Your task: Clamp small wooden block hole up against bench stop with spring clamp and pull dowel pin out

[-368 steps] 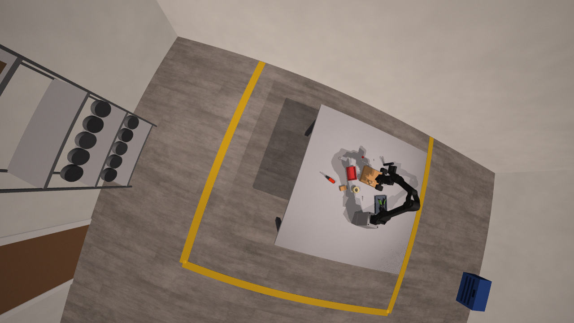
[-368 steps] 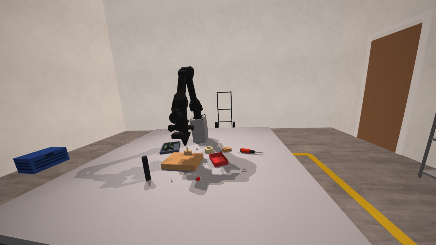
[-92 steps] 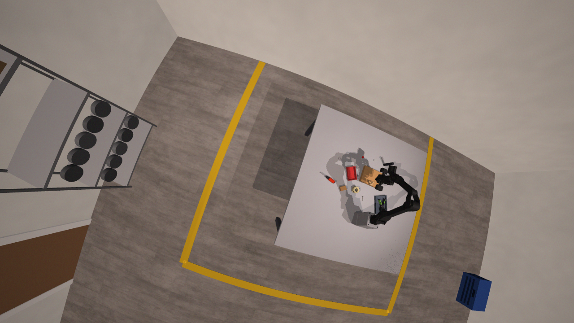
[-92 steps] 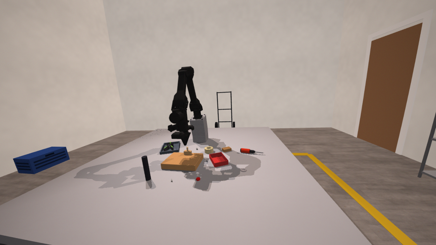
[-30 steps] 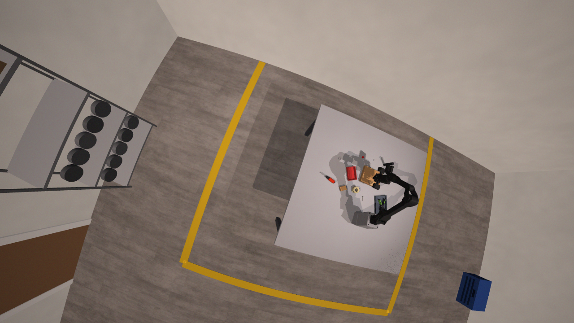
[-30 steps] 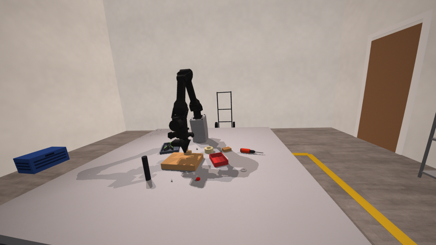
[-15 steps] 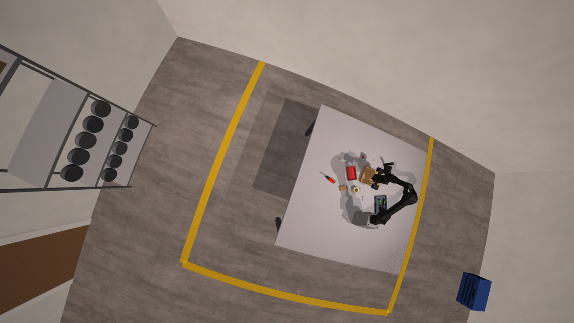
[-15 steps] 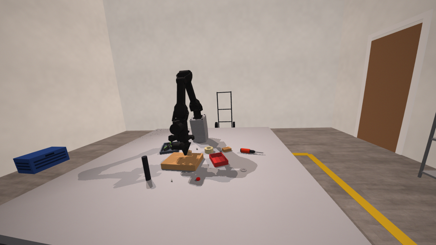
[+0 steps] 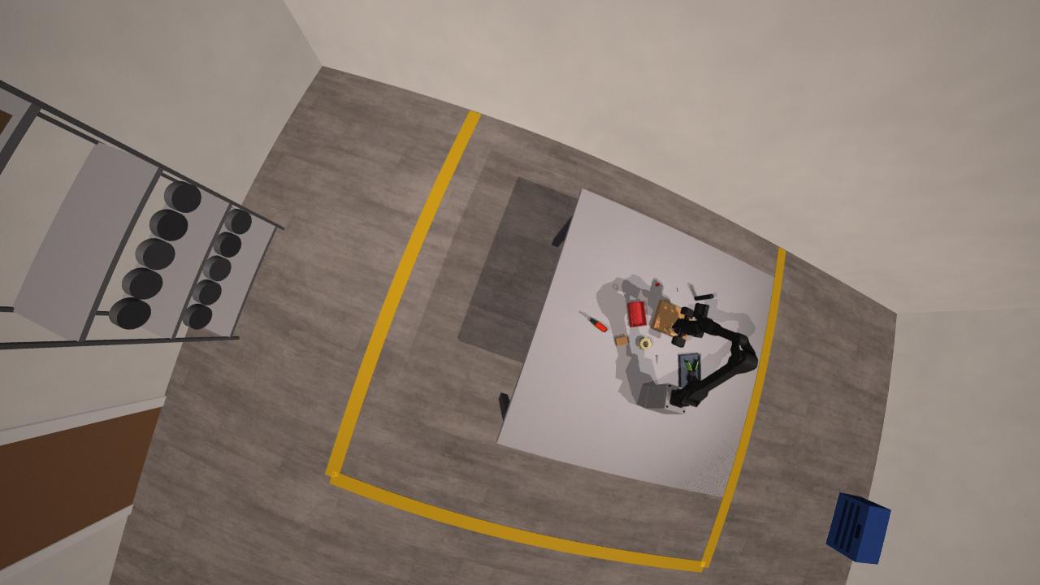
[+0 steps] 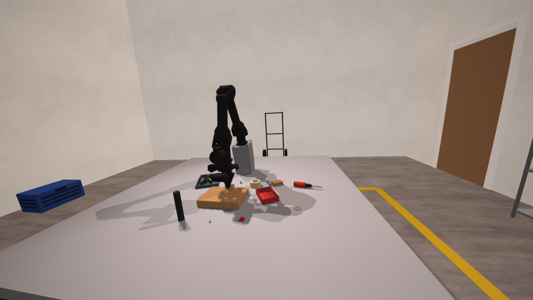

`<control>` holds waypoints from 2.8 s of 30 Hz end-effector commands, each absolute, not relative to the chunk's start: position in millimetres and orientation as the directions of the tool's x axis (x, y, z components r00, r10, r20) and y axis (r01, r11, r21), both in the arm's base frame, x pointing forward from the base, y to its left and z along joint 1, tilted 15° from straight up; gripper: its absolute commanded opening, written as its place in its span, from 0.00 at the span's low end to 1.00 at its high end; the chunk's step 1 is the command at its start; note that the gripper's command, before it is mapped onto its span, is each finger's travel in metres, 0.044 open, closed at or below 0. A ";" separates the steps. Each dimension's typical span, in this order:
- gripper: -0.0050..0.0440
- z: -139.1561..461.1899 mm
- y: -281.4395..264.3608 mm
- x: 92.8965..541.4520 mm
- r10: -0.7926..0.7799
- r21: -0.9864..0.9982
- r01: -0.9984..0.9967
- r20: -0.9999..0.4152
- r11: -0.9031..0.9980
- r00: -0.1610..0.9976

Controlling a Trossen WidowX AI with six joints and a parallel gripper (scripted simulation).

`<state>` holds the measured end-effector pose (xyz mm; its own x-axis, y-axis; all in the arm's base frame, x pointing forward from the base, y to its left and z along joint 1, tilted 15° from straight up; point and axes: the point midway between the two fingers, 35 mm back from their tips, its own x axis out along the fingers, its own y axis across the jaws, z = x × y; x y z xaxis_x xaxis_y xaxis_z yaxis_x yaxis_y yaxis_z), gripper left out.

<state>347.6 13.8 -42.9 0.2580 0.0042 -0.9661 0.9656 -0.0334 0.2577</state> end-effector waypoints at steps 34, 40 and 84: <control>0.10 6.9 14.7 346.9 0.006 0.262 0.964 -0.965 -0.034 0.262; 0.10 20.7 15.0 342.2 0.006 0.258 0.965 -0.966 -0.033 0.259; 0.10 3.7 13.7 352.4 0.005 0.263 0.964 -0.965 -0.034 0.263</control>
